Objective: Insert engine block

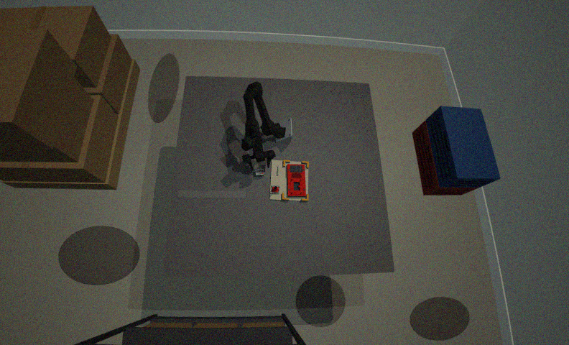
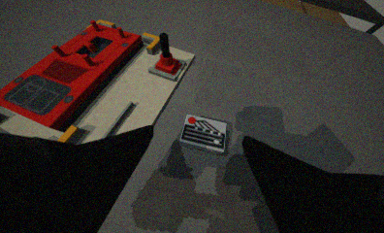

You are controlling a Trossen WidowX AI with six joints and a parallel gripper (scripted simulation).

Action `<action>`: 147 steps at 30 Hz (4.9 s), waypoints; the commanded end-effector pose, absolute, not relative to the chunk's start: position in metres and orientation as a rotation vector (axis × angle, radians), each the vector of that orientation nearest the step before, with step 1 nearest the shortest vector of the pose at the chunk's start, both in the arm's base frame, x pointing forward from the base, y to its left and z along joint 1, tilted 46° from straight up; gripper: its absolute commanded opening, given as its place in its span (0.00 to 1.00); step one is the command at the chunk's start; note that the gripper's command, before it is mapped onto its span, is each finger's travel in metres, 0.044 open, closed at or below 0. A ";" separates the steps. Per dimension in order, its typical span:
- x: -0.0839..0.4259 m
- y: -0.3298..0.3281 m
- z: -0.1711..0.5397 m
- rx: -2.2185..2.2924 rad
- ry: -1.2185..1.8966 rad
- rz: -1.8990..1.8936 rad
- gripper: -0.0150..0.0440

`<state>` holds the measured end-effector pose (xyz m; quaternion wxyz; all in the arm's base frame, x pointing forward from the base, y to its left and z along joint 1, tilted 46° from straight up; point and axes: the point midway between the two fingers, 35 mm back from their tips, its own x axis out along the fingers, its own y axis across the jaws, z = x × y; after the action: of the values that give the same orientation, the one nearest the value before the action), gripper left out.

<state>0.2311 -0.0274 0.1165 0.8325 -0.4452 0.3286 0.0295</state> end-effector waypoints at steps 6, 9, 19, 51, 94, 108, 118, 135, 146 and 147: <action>0.232 -0.025 0.114 -1.088 0.857 0.161 1.00; 0.232 -0.024 0.114 -1.144 0.915 0.200 1.00; 0.232 -0.022 0.115 -1.348 1.104 0.341 1.00; 0.252 -0.004 0.135 -2.037 1.565 0.882 1.00; 0.268 -0.032 0.107 -2.039 1.565 0.879 0.50; 0.269 -0.018 0.118 -2.053 1.543 0.890 0.25; 0.266 0.006 0.140 -2.081 1.503 0.911 0.25; 0.253 0.042 0.178 -2.128 1.443 0.943 0.25; 0.248 0.057 0.191 -2.124 1.429 0.927 0.25; 0.249 0.058 0.189 -2.108 1.434 0.909 0.25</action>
<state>0.2474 0.0540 0.1919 0.2045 -0.7653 0.5120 0.3323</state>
